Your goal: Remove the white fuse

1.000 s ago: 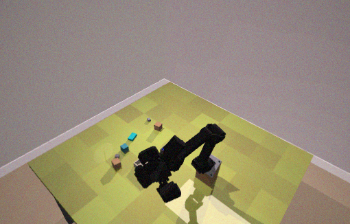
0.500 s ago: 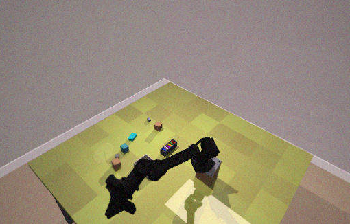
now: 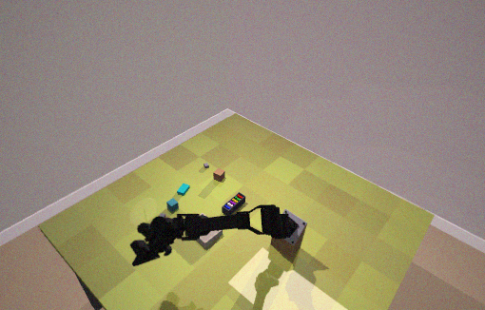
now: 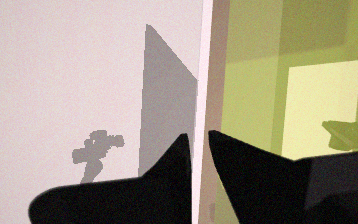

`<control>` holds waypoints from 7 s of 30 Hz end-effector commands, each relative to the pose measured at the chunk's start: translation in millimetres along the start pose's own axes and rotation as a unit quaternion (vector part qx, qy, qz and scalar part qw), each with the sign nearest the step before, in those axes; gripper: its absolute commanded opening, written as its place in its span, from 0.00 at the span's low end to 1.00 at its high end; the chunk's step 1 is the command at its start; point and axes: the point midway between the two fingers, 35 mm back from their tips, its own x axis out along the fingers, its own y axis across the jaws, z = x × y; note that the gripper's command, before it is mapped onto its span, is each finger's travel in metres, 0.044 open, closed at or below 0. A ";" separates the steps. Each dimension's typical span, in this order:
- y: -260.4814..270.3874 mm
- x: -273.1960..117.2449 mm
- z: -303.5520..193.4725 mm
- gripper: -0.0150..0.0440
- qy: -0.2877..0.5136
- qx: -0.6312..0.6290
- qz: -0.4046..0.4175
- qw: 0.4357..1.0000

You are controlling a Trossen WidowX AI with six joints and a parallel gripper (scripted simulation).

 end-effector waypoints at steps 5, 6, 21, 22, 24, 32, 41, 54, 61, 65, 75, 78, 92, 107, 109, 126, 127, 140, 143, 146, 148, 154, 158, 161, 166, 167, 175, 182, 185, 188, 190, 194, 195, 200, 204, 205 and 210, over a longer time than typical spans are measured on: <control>-117.0 -21.3 66.6 0.36 -0.042 -0.061 -0.165 0.984; -132.1 -27.1 74.0 0.36 -0.043 -0.067 -0.186 0.979; -326.8 -176.1 120.1 0.36 0.037 -0.075 -0.428 0.900; -337.1 -188.7 118.0 0.36 0.049 -0.070 -0.437 0.896; -357.0 -215.3 111.3 0.36 0.074 -0.057 -0.451 0.888; -405.1 -301.0 66.6 0.36 0.165 0.004 -0.438 0.884; -408.3 -304.2 64.0 0.36 0.170 0.008 -0.432 0.885; -417.9 -297.0 60.7 0.36 0.170 0.008 -0.432 0.886; -423.0 -292.9 58.8 0.36 0.170 0.008 -0.432 0.886; -425.9 -290.5 57.7 0.36 0.170 0.008 -0.432 0.886; -430.5 -286.7 55.9 0.36 0.170 0.008 -0.432 0.886; -430.5 -286.7 55.9 0.36 0.170 0.008 -0.432 0.886; -435.0 -283.3 54.1 0.36 0.170 0.009 -0.432 0.886; -437.5 -282.0 53.1 0.28 0.172 0.007 -0.433 0.885; -437.5 -282.0 53.1 0.26 0.172 0.007 -0.433 0.885; -433.5 -285.2 55.2 0.25 0.171 0.007 -0.433 0.885; -433.1 -285.5 55.3 0.25 0.171 0.007 -0.433 0.885; -428.4 -289.1 57.6 0.25 0.171 0.007 -0.433 0.885; -427.3 -289.9 58.1 0.25 0.171 0.007 -0.433 0.885; -426.2 -290.8 58.6 0.25 0.171 0.008 -0.433 0.885; -425.5 -291.3 58.9 0.25 0.171 0.008 -0.433 0.885; -423.2 -293.0 59.9 0.25 0.171 0.008 -0.433 0.885; -421.7 -294.2 60.5 0.25 0.171 0.008 -0.433 0.885; -420.6 -295.0 60.9 0.25 0.171 0.008 -0.433 0.885; -418.7 -296.4 61.7 0.25 0.171 0.008 -0.433 0.885; -418.3 -296.7 61.8 0.25 0.171 0.008 -0.433 0.885; -415.3 -298.9 63.0 0.25 0.171 0.008 -0.433 0.885; -412.7 -300.8 63.9 0.25 0.171 0.008 -0.433 0.885; -411.5 -301.6 64.3 0.25 0.171 0.008 -0.432 0.885; -410.4 -302.4 64.7 0.25 0.170 0.008 -0.432 0.885; -409.6 -303.0 64.9 0.25 0.170 0.008 -0.432 0.885; -406.8 -305.1 66.2 0.25 0.170 0.008 -0.432 0.885; -405.7 -306.0 66.8 0.25 0.170 0.008 -0.432 0.885; -399.7 -310.6 69.2 0.25 0.170 0.008 -0.433 0.885; -394.8 -314.2 71.1 0.25 0.170 0.008 -0.433 0.885; -393.6 -315.1 71.5 0.25 0.170 0.008 -0.433 0.885; -389.2 -312.6 72.9 0.25 0.170 0.008 -0.433 0.885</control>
